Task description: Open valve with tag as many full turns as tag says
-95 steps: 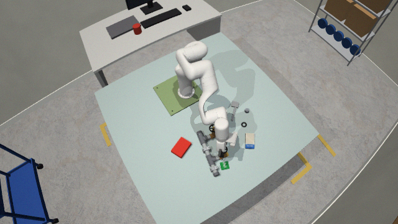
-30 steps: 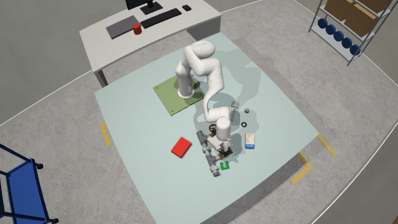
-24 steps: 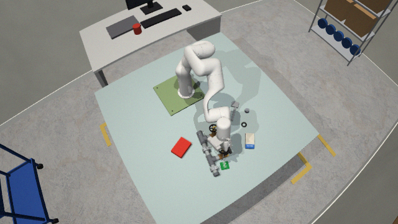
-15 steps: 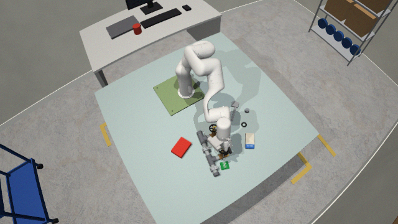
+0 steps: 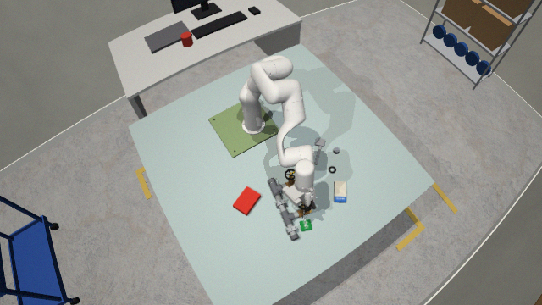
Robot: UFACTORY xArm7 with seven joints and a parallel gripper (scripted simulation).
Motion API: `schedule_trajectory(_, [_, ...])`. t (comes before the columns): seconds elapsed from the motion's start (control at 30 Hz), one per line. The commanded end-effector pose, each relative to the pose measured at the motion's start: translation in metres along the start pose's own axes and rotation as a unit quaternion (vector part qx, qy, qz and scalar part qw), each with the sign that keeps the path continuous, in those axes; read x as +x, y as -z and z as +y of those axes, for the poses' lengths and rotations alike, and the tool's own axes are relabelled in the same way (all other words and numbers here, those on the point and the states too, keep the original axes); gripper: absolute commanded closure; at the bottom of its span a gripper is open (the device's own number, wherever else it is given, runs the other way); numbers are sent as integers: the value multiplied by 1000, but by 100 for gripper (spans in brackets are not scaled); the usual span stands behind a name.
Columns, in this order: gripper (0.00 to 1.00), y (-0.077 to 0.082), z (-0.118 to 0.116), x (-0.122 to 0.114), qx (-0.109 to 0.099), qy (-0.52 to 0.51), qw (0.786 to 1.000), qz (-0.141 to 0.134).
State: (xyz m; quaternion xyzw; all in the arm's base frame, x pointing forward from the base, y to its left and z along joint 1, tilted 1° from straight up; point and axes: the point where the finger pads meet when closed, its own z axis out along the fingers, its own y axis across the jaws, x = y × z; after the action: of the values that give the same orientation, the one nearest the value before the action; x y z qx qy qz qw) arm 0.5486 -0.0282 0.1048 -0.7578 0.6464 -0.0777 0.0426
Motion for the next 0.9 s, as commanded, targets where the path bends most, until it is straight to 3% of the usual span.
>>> schedule_trajectory(0.0, [100,2,-2,0,2,14,1000,0])
schedule_trajectory(0.3, [100,2,-2,0,2,96,995,1])
schedule_trajectory(0.6, [100,2,-2,0,2,234,972,1])
schedule_trajectory(0.87, [100,2,-2,0,1,410,912,3])
